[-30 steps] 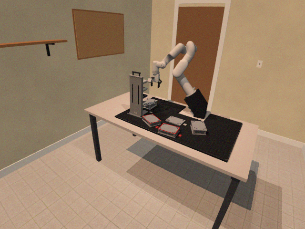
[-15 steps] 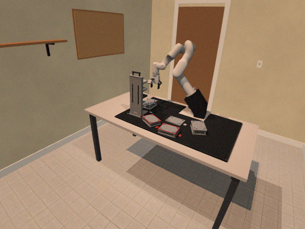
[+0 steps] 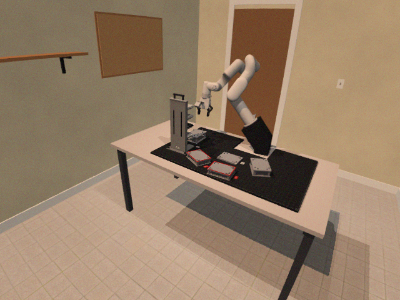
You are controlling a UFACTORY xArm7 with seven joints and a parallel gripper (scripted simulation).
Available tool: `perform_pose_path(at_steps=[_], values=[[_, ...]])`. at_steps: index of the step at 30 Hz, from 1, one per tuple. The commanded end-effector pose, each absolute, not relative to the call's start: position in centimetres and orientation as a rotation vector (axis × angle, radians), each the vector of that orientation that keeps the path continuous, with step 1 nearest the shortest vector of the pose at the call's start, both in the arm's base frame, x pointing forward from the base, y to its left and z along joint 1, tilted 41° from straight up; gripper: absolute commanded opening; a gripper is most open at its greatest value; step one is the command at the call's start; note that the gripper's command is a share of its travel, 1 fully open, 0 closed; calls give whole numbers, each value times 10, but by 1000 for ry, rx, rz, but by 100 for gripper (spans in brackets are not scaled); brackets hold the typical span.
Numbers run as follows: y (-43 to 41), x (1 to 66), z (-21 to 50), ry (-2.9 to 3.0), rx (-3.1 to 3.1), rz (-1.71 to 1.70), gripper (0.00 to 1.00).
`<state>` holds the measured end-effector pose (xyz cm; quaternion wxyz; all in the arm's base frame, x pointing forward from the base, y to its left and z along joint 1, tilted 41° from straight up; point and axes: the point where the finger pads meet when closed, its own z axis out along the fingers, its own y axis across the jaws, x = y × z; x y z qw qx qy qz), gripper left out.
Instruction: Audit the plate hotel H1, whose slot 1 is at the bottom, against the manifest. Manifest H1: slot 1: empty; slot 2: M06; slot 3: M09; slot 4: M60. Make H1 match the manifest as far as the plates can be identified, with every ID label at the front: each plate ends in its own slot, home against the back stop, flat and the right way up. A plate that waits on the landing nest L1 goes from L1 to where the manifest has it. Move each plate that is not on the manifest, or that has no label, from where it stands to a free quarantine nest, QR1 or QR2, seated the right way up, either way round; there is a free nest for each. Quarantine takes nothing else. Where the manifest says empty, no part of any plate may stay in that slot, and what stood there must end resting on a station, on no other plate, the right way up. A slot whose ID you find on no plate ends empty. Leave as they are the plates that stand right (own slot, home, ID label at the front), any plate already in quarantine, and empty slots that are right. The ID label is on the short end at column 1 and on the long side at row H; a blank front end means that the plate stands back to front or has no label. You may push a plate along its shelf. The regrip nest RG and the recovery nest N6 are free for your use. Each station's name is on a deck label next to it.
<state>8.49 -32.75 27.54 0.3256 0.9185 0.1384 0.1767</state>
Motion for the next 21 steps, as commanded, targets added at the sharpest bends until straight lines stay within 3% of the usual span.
perform_pose_path(at_steps=[1, 21], values=[[-328, 85, 277, 376, 2402, 492, 100], [-328, 84, 276, 505, 2330, 856, 100]])
